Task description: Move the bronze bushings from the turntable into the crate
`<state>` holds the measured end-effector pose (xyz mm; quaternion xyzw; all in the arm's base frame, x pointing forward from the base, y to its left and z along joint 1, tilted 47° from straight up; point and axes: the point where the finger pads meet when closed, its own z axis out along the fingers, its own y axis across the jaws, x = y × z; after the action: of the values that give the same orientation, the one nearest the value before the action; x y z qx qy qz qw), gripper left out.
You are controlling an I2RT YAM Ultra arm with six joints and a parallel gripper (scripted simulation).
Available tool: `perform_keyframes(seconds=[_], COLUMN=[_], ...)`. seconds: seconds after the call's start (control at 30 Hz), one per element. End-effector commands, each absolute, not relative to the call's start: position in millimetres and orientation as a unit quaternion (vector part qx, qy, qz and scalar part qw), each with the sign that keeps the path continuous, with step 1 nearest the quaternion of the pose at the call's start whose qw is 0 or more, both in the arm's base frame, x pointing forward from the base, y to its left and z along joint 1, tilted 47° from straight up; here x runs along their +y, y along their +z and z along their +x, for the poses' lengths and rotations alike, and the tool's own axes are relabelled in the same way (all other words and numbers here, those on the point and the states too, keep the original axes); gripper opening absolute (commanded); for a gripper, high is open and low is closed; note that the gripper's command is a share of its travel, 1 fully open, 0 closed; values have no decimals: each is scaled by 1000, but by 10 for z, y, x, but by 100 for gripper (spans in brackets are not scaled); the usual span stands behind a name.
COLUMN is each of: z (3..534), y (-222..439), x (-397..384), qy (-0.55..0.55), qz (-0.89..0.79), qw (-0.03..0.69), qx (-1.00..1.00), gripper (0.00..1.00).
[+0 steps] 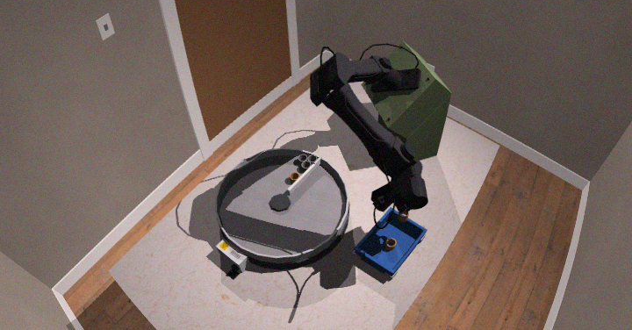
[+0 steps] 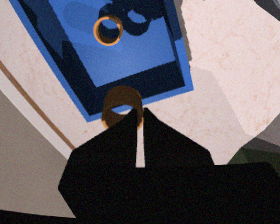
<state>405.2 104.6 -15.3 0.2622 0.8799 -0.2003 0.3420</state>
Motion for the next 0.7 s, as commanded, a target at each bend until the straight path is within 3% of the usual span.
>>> perform_keyframes(seconds=[0.0,0.67], z=[4090,4078], y=[-49,-142], x=[1200,1233], qy=[-193,-198], qz=[255,252], qw=[357,352], qx=[878,879], gripper=[0,0])
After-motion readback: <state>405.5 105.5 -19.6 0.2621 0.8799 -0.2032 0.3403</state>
